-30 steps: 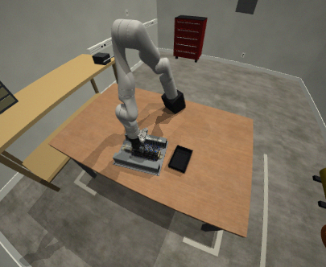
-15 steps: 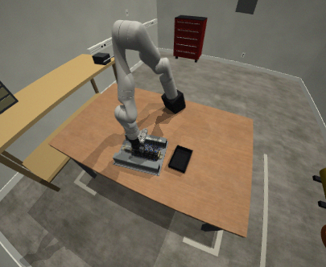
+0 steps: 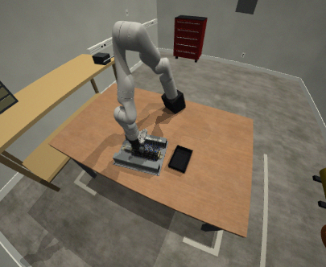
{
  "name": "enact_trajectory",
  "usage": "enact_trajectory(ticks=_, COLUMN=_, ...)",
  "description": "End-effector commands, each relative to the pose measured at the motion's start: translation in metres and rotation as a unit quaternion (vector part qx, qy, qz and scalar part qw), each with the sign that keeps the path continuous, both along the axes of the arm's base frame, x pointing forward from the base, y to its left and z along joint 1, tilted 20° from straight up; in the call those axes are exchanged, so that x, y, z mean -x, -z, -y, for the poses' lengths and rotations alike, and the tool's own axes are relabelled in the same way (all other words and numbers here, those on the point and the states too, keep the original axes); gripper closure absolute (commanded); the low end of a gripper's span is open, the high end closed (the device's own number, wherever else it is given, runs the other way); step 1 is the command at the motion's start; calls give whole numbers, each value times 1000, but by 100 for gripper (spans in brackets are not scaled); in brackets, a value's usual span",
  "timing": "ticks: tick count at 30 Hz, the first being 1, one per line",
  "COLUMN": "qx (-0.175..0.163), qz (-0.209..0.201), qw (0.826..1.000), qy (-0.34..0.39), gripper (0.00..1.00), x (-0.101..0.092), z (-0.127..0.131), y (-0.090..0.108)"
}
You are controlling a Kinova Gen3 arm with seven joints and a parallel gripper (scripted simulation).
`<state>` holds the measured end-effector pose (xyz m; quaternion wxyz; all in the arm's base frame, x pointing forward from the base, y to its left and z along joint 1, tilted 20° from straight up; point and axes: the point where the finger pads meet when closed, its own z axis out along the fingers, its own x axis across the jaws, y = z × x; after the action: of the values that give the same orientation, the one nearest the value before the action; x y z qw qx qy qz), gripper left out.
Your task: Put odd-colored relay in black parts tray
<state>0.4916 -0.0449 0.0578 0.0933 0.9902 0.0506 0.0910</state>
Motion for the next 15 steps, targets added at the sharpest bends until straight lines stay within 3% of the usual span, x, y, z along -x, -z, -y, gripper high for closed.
enact_trajectory(ticks=1, qx=-1, qz=1, qw=1000, qy=4, gripper=100, x=-3, z=-2, y=-1)
enact_trajectory(ticks=15, qx=-3, qz=20, qw=1000, qy=1, gripper=100, x=-2, z=-2, y=-3)
